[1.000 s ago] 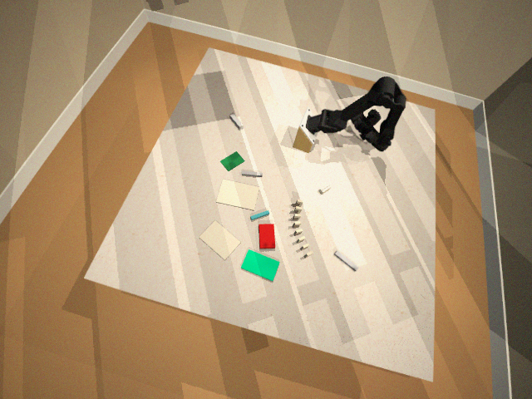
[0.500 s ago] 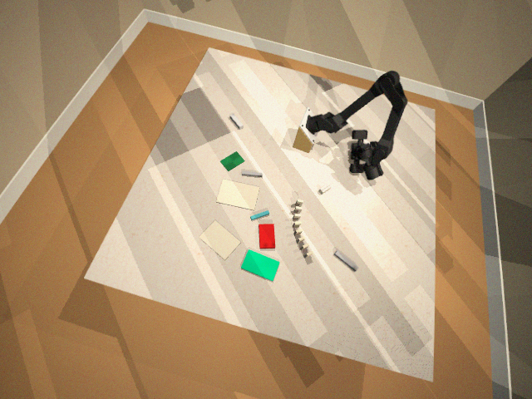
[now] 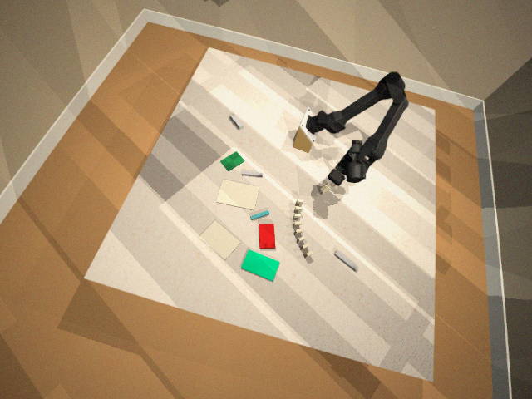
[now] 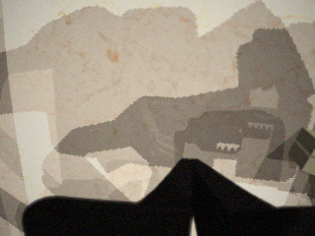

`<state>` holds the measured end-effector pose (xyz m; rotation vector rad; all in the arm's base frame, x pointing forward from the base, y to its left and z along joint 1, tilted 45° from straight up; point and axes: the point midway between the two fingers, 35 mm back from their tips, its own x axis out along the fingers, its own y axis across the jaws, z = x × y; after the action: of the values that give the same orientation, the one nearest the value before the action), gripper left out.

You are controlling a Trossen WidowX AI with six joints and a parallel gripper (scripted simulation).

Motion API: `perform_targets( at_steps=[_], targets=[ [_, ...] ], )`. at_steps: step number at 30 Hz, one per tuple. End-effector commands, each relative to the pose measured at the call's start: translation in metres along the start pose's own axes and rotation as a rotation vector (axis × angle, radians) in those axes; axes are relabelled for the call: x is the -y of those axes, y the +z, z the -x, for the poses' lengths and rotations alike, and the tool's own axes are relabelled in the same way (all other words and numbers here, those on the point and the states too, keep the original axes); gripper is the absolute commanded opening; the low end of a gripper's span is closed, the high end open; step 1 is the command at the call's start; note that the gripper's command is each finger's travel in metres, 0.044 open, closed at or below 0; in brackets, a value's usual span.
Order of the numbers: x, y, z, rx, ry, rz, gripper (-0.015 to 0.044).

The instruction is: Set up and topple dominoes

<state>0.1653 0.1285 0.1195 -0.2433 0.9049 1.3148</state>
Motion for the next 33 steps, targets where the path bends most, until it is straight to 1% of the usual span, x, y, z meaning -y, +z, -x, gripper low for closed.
perform_targets(
  at_steps=[1,4,33],
  targets=[
    [0.029,-0.013,0.027,0.047,-0.127,-0.193,0.0],
    [0.038,-0.019,0.038,0.068,-0.173,-0.265,0.0],
    [0.038,-0.019,0.038,0.068,-0.173,-0.265,0.0]
  ],
)
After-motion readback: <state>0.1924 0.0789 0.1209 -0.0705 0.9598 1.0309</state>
